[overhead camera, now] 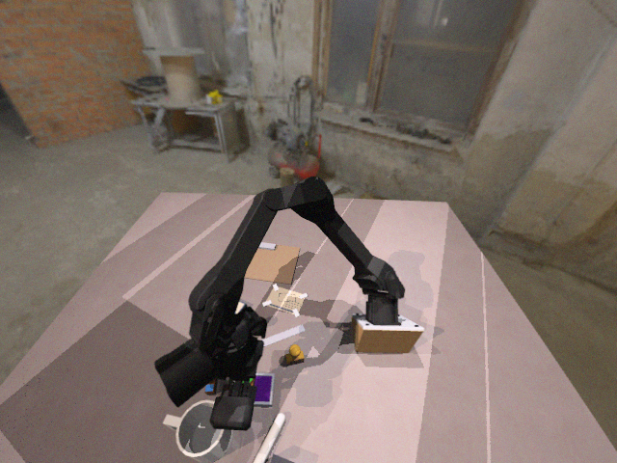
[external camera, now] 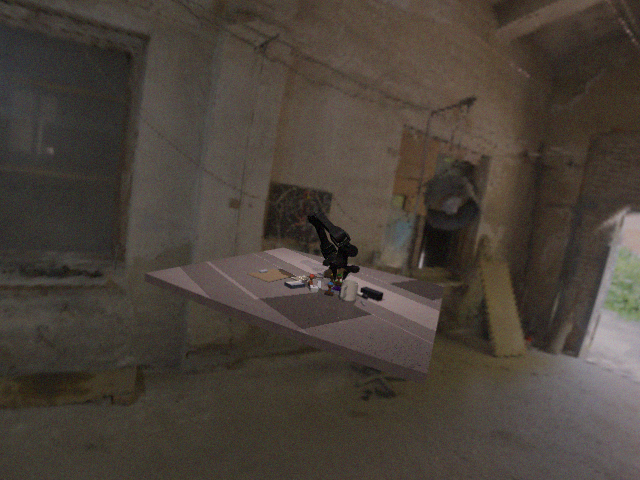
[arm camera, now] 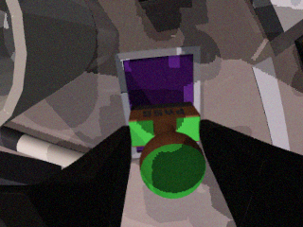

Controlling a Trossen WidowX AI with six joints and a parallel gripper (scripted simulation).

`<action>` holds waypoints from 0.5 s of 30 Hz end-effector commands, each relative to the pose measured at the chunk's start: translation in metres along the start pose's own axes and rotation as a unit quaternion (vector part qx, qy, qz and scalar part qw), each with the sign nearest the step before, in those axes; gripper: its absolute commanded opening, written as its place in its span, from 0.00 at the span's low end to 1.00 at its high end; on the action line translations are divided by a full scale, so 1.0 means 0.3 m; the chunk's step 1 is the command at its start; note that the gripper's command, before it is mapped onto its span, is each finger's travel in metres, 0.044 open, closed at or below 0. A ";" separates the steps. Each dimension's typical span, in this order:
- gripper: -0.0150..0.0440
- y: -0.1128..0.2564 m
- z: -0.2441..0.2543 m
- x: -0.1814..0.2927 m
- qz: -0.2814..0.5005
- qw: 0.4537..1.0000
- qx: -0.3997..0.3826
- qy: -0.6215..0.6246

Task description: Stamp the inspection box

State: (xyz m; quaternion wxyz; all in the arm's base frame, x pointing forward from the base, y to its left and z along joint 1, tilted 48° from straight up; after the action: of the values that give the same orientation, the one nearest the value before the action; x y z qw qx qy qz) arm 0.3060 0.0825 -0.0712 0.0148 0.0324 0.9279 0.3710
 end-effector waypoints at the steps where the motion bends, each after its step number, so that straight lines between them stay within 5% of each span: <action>1: 0.25 -0.011 -0.002 0.004 0.000 1.000 0.003 0.003; 15: 0.25 -0.042 -0.003 0.006 0.000 1.000 0.003 0.002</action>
State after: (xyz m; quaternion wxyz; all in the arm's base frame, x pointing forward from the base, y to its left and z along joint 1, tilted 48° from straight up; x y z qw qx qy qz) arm 0.3050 0.0750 -0.0779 0.0156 0.0327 0.9282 0.3704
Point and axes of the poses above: the point midway between the two fingers, 35 mm back from their tips, its own y axis back along the fingers, its own z axis across the jaws, x = y × z, the point moved 2 cm from there along y, back along the fingers, and after that the axes turned 2 degrees about y, right-handed, at the moved point
